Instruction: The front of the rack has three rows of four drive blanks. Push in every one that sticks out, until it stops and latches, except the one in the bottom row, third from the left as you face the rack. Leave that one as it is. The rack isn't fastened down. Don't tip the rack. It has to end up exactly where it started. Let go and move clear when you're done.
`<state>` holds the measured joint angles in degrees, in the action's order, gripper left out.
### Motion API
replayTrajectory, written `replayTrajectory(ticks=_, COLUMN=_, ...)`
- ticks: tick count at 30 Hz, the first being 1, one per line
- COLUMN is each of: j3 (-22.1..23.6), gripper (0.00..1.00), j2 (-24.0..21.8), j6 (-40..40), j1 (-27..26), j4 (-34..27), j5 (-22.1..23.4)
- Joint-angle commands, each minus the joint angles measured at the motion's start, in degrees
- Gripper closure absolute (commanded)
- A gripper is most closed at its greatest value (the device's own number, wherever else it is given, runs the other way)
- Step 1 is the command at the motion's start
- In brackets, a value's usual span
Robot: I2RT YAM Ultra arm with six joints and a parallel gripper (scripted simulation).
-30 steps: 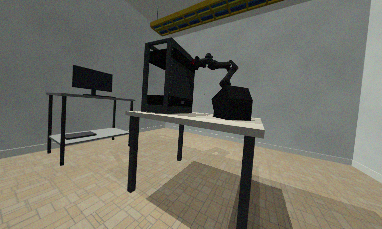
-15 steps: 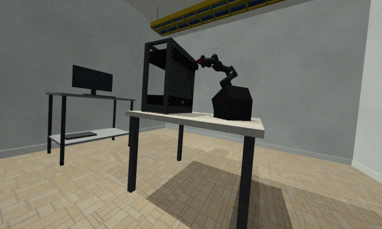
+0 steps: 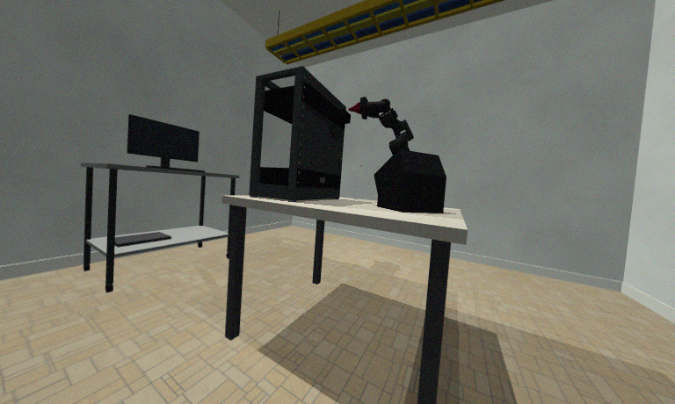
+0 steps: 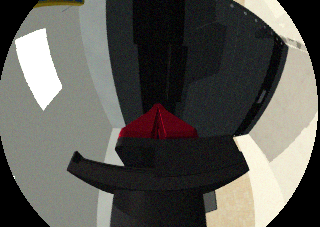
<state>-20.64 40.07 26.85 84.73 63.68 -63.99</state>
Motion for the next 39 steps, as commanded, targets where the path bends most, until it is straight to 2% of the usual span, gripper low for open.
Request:
replayTrajectory(ticks=1, j3=1.4, gripper=1.0, j2=1.1, j6=-5.6, j1=1.4, j4=7.2, j5=-1.3)
replayTrajectory(ticks=9, j3=1.3, gripper=1.0, j2=3.8, j6=-9.1, j1=1.9, j4=13.7, j5=-1.6)
replayTrajectory(ticks=16, j3=1.5, gripper=1.0, j2=4.3, j6=-10.0, j1=2.0, j4=15.2, j5=-1.3)
replayTrajectory(ticks=18, j3=1.7, gripper=1.0, j2=2.7, j6=-10.0, j1=1.8, j4=15.1, j5=-1.3)
replayTrajectory(ticks=29, j3=2.0, gripper=1.0, j2=-0.4, j6=-10.4, j1=0.7, j4=11.9, j5=-1.2)
replayTrajectory(ticks=35, j3=2.1, gripper=1.0, j2=-4.2, j6=-9.4, j1=0.1, j4=8.0, j5=-1.1)
replayTrajectory(ticks=39, j3=0.0, gripper=1.0, j2=-7.8, j6=-9.2, j1=-0.3, j4=4.3, j5=-1.0)
